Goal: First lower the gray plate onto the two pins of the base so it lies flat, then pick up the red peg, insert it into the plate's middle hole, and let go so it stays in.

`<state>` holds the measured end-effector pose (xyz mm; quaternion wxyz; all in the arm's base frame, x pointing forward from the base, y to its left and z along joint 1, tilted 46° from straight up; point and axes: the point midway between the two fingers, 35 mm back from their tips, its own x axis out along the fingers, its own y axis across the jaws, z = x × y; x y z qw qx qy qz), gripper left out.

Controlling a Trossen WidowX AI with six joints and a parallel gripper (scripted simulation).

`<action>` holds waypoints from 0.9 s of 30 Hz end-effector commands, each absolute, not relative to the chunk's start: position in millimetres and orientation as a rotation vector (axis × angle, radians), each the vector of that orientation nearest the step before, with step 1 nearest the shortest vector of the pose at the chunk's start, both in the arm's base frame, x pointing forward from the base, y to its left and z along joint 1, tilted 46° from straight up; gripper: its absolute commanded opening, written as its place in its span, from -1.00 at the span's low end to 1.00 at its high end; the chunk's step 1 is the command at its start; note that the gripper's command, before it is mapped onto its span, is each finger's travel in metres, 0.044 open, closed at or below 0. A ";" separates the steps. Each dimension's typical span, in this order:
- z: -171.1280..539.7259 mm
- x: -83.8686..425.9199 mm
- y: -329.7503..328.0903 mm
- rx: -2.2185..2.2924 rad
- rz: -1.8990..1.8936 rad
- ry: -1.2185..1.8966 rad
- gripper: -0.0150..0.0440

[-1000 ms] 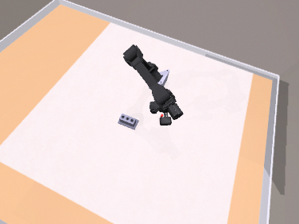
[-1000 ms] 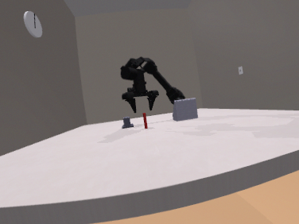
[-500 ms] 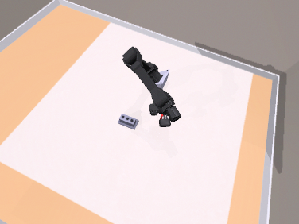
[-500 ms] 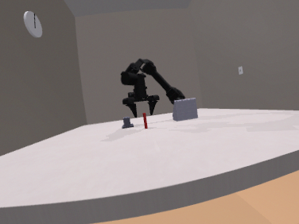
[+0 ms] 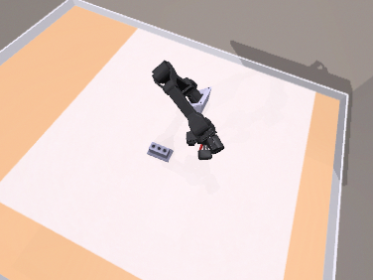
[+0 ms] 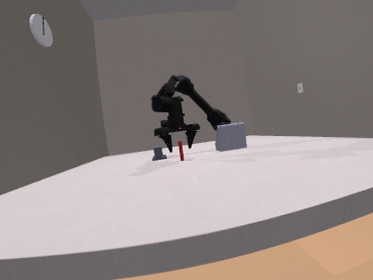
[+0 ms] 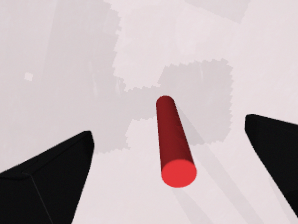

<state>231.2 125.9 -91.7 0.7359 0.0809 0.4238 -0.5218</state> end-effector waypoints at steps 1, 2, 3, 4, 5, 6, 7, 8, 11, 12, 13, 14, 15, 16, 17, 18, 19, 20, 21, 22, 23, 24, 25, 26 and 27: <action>-92.5 230.4 124.3 0.170 -1.144 0.930 0.64; -92.5 230.4 124.3 0.170 -1.144 0.930 0.56; -92.5 230.4 124.3 0.170 -1.144 0.930 0.47; -92.5 230.4 124.3 0.170 -1.144 0.930 0.38; -92.5 230.4 124.3 0.170 -1.144 0.930 0.29; -92.5 230.4 124.3 0.170 -1.144 0.930 0.20; -92.5 230.4 124.3 0.170 -1.144 0.930 0.11; -92.5 230.4 124.3 0.170 -1.144 0.930 0.02; -92.5 230.4 124.3 0.170 -1.144 0.930 -0.25; -92.5 230.4 124.3 0.170 -1.144 0.930 -0.33; -92.5 230.4 124.3 0.170 -1.144 0.930 -0.42; -92.5 230.4 124.3 0.170 -1.144 0.930 -0.49; -92.5 230.4 124.3 0.170 -1.144 0.930 -0.49; -92.5 230.4 124.3 0.170 -1.144 0.930 -0.49; -92.5 230.4 124.3 0.170 -1.144 0.930 -0.49; -92.5 230.4 124.3 0.170 -1.144 0.930 -0.49; -92.5 230.4 124.3 0.170 -1.144 0.930 -0.49; -92.5 230.4 124.3 0.170 -1.144 0.930 -0.49; -92.5 230.4 124.3 0.170 -1.144 0.930 -0.49; -92.5 230.4 124.3 0.170 -1.144 0.930 -0.49; -92.5 230.4 124.3 0.170 -1.144 0.930 -0.49; -92.5 230.4 124.3 0.170 -1.144 0.930 -0.49; -92.5 230.4 124.3 0.170 -1.144 0.930 -0.49; -92.5 230.4 124.3 0.170 -1.144 0.930 -0.49; -92.5 230.4 124.3 0.170 -1.144 0.930 -0.49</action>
